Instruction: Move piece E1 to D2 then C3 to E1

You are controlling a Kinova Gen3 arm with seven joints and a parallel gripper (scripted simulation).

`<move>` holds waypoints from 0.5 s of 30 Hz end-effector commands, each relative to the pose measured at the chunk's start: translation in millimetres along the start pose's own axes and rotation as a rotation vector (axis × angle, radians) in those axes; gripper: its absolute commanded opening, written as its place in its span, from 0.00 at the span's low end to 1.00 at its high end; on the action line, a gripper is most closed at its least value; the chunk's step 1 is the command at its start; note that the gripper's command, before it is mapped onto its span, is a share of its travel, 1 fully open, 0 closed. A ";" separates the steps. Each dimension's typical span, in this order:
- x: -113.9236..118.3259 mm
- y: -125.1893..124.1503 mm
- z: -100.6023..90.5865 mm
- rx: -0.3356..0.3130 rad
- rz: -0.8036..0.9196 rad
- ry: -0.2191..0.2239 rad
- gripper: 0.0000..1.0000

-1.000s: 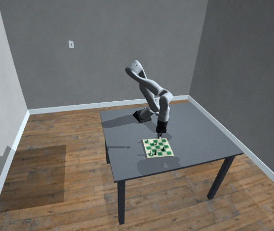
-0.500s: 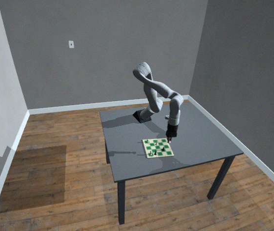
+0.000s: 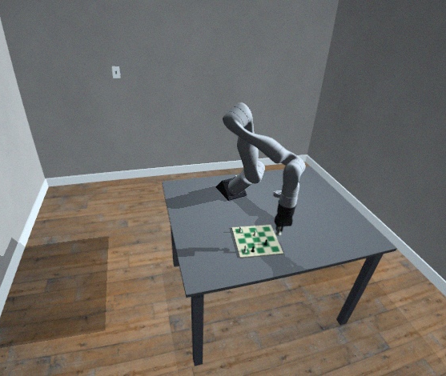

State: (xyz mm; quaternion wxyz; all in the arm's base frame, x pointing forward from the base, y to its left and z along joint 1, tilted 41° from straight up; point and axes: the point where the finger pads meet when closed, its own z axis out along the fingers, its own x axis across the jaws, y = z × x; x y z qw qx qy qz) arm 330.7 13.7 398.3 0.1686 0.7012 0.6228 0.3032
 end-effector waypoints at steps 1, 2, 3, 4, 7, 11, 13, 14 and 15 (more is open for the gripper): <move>0.2 0.2 0.9 0.000 0.000 0.000 0.00; 0.2 0.2 1.9 0.000 0.000 0.000 0.00; 0.2 0.2 3.3 0.001 0.000 0.000 0.00; 0.2 0.2 5.1 0.001 0.000 0.000 0.00; 0.2 0.3 12.9 0.001 0.000 0.000 0.00; 0.2 0.5 28.4 0.001 0.000 0.000 0.00; 0.2 0.5 28.4 0.001 0.000 0.000 0.00; 0.1 0.6 32.9 0.001 0.000 0.000 0.00; 0.1 0.6 37.6 0.001 0.000 0.000 0.00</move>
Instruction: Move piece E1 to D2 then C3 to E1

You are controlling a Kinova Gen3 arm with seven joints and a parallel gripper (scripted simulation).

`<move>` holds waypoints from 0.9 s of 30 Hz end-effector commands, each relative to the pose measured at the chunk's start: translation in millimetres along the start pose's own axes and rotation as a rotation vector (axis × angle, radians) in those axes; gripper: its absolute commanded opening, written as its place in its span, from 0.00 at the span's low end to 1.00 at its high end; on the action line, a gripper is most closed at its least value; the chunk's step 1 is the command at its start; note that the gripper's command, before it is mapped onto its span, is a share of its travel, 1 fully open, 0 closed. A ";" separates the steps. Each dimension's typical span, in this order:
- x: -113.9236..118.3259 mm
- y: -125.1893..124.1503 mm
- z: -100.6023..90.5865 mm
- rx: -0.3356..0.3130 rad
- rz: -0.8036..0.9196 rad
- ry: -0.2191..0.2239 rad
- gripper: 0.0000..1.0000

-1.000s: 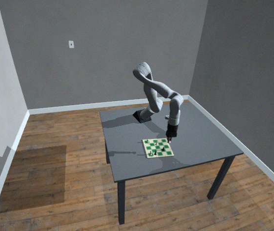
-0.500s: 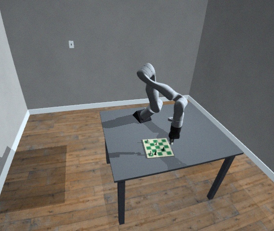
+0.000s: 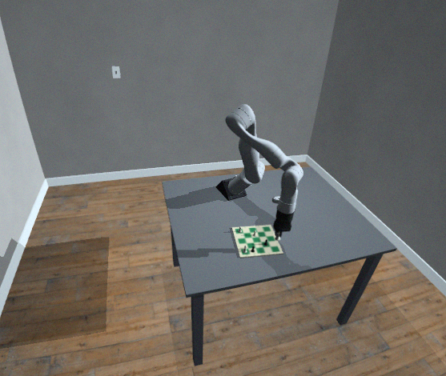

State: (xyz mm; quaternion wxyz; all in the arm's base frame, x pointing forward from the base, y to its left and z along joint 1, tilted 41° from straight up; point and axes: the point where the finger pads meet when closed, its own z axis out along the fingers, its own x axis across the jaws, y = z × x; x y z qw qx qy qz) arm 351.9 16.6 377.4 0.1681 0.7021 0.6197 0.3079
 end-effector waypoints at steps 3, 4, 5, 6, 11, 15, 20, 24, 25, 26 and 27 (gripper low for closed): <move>0.8 -2.3 22.2 0.008 -0.007 -0.005 0.00; 0.7 -2.3 27.0 0.008 -0.007 -0.005 0.00; 0.7 -2.2 31.6 0.008 -0.007 -0.005 0.00; 0.7 -2.2 36.0 0.008 -0.007 -0.005 0.00; 0.5 -2.1 54.3 0.008 -0.007 -0.005 0.00; 0.5 -2.1 59.2 0.008 -0.007 -0.005 0.00; 0.4 -2.0 65.0 0.008 -0.007 -0.005 0.00; 0.4 -2.0 65.5 0.008 -0.007 -0.005 0.00; 0.4 -2.0 65.5 0.008 -0.007 -0.005 0.00; 0.4 -2.0 65.5 0.008 -0.007 -0.005 0.00; 0.4 -2.0 65.5 0.008 -0.007 -0.005 0.00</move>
